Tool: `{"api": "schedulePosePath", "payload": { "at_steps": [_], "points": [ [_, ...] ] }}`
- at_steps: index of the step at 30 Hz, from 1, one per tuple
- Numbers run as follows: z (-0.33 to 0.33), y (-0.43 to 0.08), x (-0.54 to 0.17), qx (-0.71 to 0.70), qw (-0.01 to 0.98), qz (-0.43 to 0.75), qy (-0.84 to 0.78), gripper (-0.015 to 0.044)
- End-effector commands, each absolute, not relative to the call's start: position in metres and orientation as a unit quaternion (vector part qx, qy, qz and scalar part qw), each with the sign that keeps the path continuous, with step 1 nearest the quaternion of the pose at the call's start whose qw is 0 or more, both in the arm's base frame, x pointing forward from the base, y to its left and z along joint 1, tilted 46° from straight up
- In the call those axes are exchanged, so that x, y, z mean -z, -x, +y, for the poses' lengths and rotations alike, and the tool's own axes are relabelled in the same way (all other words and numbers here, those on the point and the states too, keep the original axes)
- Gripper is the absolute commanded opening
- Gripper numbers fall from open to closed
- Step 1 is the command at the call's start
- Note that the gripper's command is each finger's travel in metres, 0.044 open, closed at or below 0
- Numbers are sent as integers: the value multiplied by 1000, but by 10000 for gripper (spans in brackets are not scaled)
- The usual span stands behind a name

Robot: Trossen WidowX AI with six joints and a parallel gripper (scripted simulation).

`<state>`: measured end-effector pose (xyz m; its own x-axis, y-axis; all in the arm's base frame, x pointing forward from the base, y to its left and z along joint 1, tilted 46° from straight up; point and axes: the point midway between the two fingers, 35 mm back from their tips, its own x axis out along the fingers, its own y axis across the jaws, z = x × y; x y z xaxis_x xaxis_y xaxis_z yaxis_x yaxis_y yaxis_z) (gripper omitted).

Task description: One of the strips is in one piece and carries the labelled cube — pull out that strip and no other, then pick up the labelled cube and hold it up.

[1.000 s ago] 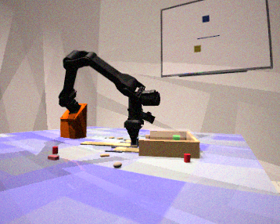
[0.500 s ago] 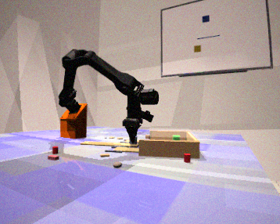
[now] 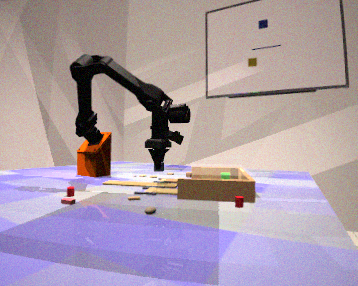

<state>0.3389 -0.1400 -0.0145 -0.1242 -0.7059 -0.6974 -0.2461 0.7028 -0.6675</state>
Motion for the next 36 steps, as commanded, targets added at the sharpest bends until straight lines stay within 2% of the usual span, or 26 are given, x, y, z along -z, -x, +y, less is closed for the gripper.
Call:
{"api": "schedulePosePath", "payload": {
  "at_steps": [1,15,24,36],
  "points": [
    [-138,-331,13,202,574,722,328,0],
    [-125,-284,19,202,573,723,328,0],
    [-100,-288,-6,201,574,723,327,0],
    [-99,-288,-6,201,574,723,327,0]
  ]
}}
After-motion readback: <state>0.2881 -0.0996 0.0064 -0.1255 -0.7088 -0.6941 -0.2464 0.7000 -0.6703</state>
